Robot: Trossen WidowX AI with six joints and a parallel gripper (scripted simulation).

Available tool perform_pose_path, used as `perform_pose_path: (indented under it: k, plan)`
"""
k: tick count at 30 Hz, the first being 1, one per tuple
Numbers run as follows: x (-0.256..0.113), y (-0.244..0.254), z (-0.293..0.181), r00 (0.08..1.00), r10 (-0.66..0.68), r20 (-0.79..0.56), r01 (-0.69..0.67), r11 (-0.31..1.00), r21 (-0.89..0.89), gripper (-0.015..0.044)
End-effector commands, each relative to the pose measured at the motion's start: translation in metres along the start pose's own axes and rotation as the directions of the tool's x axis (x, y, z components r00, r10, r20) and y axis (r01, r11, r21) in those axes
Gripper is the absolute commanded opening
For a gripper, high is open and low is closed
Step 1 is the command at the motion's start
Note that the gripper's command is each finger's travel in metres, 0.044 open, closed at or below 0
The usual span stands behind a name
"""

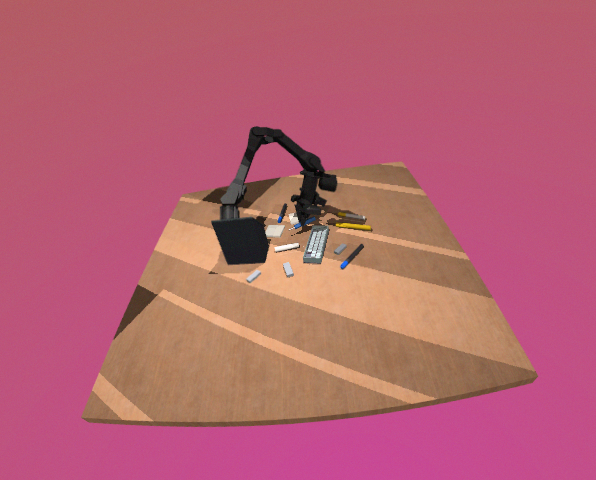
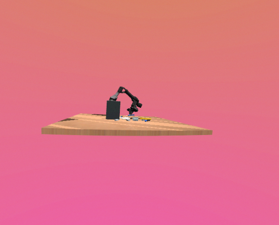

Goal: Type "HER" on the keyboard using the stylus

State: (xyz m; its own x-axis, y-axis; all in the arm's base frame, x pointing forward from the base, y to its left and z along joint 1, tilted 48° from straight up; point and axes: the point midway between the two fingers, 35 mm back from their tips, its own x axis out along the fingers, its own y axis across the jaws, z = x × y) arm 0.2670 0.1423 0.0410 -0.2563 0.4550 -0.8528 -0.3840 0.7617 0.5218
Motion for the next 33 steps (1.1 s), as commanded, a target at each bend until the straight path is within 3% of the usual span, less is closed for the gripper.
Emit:
perform_pose_path:
  k: [1, 17, 33]
  plan:
    - [0.003, -0.013, -0.001, 0.997, -0.066, 0.048, 0.061, 0.995, 0.084, 0.0000]
    - [0.011, -0.061, -0.006, 0.914, -0.313, 0.257, 0.168, 0.870, 0.463, 0.0000]
    - [0.001, -0.099, -0.018, 0.722, -0.522, 0.455, -0.018, 0.642, 0.766, 0.0000]
